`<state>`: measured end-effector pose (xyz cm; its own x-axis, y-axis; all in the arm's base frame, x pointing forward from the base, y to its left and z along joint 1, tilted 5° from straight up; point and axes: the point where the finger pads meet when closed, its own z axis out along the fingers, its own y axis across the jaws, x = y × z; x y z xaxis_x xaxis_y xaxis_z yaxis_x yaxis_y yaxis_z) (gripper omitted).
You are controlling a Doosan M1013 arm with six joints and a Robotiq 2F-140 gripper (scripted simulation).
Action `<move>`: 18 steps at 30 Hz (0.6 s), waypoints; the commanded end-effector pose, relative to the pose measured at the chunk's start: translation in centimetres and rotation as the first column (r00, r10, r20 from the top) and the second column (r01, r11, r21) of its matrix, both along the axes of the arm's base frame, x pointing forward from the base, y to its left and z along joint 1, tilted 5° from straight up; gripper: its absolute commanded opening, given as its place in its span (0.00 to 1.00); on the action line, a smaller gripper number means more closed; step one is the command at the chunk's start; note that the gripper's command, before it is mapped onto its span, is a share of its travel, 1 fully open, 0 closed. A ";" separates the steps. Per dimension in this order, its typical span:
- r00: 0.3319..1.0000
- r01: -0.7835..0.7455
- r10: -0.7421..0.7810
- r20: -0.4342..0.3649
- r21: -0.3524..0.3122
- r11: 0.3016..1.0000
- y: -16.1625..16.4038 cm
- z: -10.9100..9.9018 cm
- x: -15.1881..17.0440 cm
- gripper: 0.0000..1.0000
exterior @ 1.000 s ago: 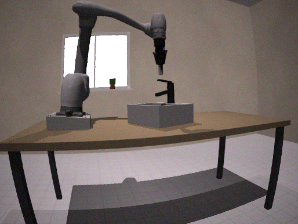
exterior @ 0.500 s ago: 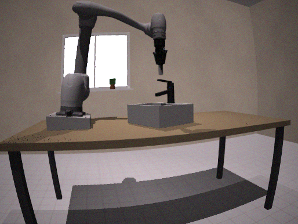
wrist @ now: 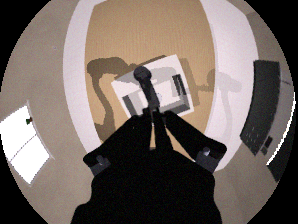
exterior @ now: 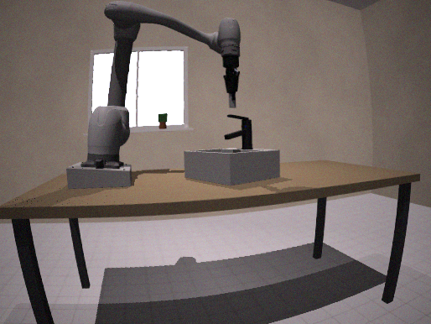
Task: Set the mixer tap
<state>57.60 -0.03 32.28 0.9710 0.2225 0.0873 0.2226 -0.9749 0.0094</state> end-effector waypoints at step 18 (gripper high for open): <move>0.471 0.881 -0.880 -0.064 0.086 0.466 0.0 1.6 -0.1 0.00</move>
<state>57.50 -0.06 33.62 0.8094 -0.5847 0.0547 -0.5792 -0.8102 -0.0895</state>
